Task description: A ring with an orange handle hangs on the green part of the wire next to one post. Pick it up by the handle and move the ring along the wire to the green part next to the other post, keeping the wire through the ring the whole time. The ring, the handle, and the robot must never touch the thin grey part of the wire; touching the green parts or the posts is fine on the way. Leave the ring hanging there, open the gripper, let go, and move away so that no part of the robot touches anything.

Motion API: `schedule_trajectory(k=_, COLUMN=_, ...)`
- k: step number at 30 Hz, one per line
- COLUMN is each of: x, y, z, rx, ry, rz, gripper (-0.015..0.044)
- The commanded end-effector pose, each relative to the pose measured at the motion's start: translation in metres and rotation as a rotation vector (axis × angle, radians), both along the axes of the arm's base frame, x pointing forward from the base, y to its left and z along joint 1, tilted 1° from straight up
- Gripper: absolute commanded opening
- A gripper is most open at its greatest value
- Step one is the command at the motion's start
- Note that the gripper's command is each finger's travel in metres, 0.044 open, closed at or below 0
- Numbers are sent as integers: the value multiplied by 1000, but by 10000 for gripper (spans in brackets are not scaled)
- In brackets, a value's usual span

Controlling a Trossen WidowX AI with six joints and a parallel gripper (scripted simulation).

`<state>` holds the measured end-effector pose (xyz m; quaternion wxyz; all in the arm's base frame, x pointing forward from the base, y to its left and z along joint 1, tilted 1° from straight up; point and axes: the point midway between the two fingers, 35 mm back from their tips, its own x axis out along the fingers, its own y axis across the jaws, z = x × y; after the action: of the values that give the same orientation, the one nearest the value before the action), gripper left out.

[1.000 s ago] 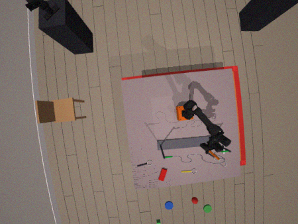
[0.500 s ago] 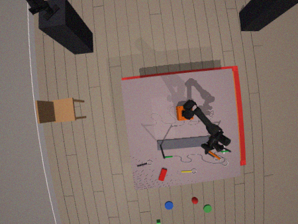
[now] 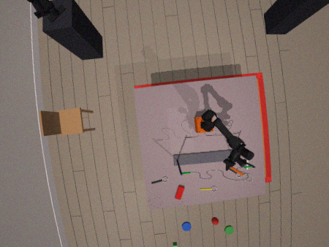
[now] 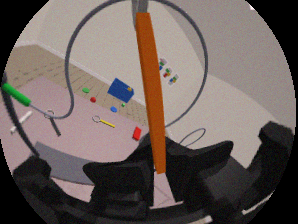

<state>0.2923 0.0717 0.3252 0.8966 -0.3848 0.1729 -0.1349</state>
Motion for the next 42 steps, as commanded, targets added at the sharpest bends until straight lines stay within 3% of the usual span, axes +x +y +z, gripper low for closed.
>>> schedule_trajectory(k=1, x=0, y=-2, z=2, rx=-43, ry=-4, rz=-4, gripper=-150)
schedule_trajectory(k=42, x=0, y=-12, z=21, rx=-547, ry=-13, rz=-7, gripper=-150)
